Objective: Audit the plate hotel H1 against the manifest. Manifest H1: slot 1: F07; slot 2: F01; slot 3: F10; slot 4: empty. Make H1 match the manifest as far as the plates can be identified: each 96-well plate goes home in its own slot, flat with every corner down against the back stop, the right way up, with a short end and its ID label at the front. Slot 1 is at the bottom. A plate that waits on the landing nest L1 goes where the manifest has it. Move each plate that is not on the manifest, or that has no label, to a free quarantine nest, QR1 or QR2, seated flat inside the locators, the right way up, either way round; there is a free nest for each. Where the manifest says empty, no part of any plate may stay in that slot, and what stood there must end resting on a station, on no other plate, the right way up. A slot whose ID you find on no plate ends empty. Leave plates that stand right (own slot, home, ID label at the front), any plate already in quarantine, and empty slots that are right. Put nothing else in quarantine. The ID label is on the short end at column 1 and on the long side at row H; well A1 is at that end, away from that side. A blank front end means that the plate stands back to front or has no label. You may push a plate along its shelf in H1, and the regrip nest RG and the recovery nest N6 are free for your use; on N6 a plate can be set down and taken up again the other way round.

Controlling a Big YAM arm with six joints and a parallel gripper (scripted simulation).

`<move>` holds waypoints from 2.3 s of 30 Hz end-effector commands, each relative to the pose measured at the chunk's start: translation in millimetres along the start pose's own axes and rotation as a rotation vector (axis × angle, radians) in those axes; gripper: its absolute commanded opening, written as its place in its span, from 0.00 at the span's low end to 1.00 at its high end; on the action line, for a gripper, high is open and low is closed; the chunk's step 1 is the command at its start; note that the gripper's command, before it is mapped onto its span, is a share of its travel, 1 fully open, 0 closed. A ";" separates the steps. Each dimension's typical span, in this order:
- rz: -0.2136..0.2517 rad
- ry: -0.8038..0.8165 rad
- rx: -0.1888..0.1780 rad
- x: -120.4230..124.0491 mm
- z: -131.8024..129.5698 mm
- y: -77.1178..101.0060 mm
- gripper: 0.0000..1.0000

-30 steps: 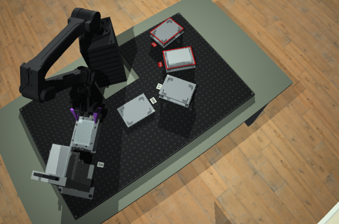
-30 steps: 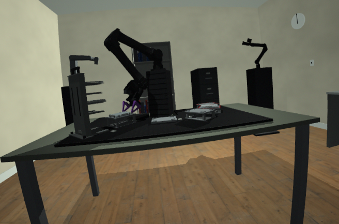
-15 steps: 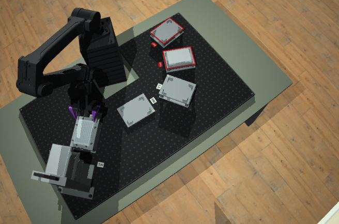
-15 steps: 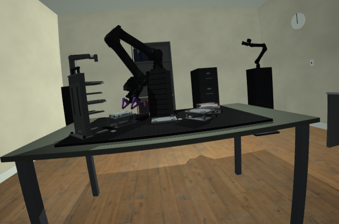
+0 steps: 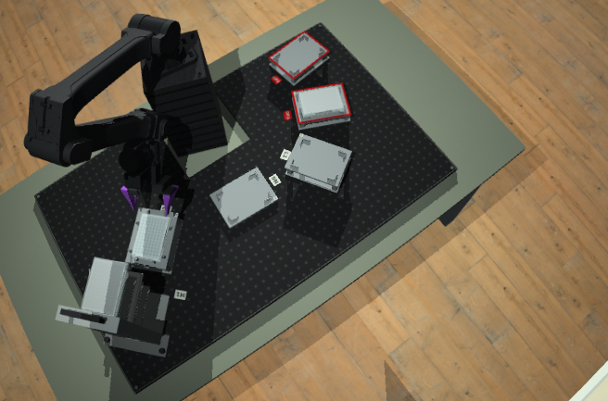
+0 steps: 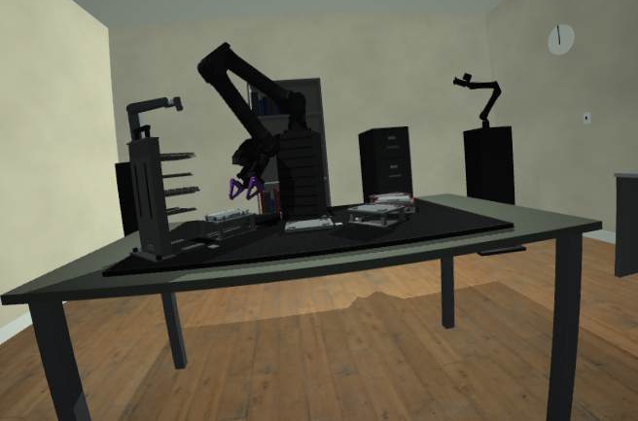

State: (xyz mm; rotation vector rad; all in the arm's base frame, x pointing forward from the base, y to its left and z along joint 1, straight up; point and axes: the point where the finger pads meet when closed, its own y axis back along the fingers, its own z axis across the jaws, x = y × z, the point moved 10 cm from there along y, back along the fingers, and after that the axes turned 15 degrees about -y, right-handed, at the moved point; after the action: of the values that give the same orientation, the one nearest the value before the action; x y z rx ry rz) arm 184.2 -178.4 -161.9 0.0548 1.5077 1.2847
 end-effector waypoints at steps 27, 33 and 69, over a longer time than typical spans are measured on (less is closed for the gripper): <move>-0.003 0.009 0.002 -35.9 7.9 44.8 1.00; -0.005 0.009 0.002 -46.5 10.6 55.6 1.00; 0.076 0.248 -0.078 -104.1 57.9 76.2 1.00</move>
State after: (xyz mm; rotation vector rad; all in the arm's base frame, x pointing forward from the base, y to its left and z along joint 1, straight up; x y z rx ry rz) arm 212.5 -173.1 -34.2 -0.0234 1.6187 1.4225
